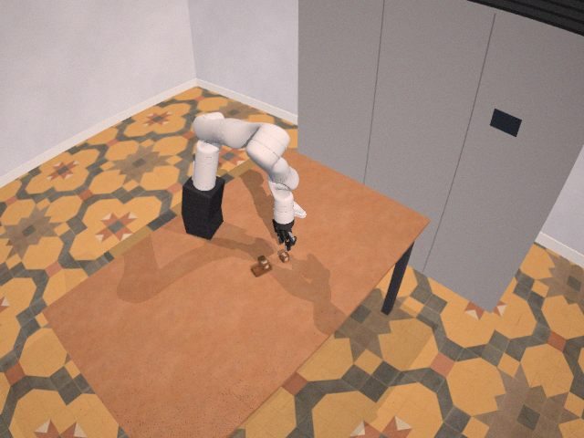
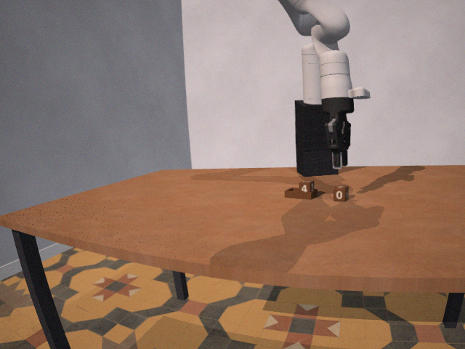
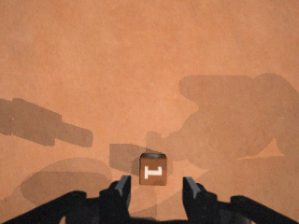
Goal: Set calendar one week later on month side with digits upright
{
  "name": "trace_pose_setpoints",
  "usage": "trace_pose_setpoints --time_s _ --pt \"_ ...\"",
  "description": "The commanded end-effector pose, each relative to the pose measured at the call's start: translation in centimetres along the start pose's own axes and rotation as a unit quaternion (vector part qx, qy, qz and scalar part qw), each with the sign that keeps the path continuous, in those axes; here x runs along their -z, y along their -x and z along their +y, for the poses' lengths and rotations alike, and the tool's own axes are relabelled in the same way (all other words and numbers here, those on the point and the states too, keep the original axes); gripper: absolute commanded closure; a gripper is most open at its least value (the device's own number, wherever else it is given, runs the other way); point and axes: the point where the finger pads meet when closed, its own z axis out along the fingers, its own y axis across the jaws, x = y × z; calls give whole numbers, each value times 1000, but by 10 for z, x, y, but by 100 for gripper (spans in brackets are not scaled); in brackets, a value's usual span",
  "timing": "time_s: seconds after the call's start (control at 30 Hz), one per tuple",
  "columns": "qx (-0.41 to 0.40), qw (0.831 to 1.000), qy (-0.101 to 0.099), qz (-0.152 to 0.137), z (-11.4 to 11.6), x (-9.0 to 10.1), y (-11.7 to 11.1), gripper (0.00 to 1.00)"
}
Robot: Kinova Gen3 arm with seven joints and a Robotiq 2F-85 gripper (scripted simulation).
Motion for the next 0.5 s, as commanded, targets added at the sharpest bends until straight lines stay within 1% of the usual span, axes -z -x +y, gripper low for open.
trace_pose_setpoints --time_s 0.0,0.47 --pt "0 1000 -3 0 -3 -3 0 54" --pt "0 1000 -3 0 -3 -25 0 54"
